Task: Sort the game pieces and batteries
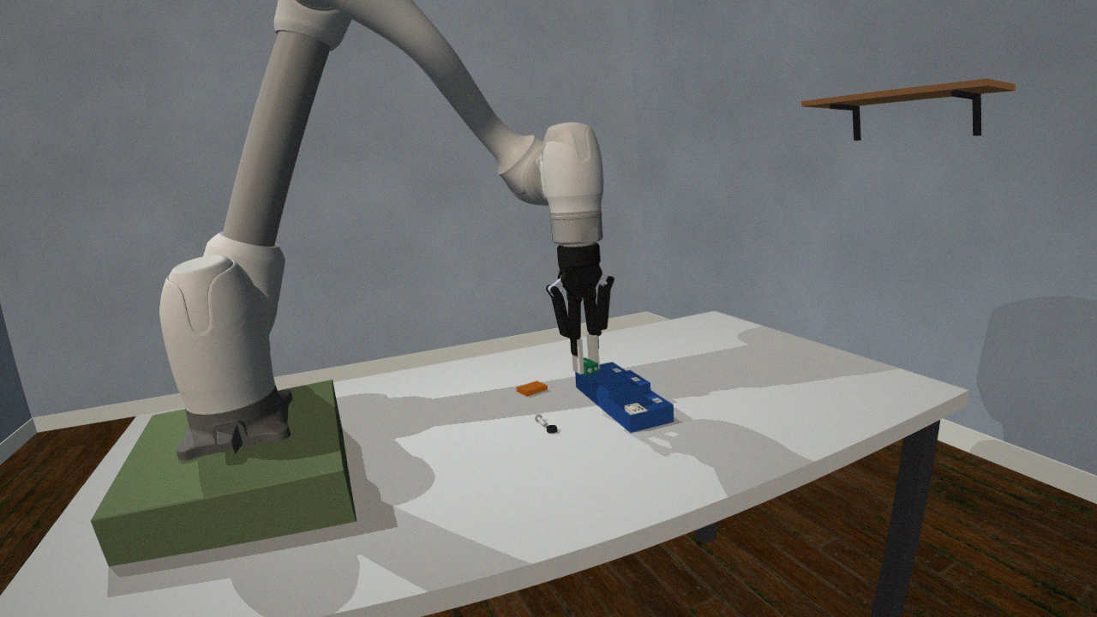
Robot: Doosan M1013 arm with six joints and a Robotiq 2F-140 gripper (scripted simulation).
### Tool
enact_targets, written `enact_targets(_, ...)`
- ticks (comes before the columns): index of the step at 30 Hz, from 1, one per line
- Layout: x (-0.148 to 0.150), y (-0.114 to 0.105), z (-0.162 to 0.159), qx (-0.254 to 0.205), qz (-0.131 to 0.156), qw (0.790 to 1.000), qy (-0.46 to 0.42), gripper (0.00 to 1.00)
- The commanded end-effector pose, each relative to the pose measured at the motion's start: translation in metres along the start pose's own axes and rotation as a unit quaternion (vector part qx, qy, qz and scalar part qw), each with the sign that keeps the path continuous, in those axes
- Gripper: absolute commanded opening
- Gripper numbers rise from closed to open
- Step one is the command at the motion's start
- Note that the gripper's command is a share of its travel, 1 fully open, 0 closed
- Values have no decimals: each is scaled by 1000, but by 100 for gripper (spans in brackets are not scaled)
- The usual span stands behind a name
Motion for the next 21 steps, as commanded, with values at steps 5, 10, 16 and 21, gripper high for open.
enact_targets(5,25,0,-32,-3,2,997,80,13)
enact_targets(10,36,0,-47,-3,2,997,80,13)
enact_targets(16,36,0,-47,-3,2,997,80,13)
enact_targets(21,35,0,-45,-3,2,997,80,13)
Point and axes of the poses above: the point where the finger pads meet when closed, its own y axis out along the fingers, its own x axis across the jaws, z = x × y, the point moved 3 cm from there along -y, back along the fingers, and after that the axes turned 12 degrees about -y, right-handed, at the moved point
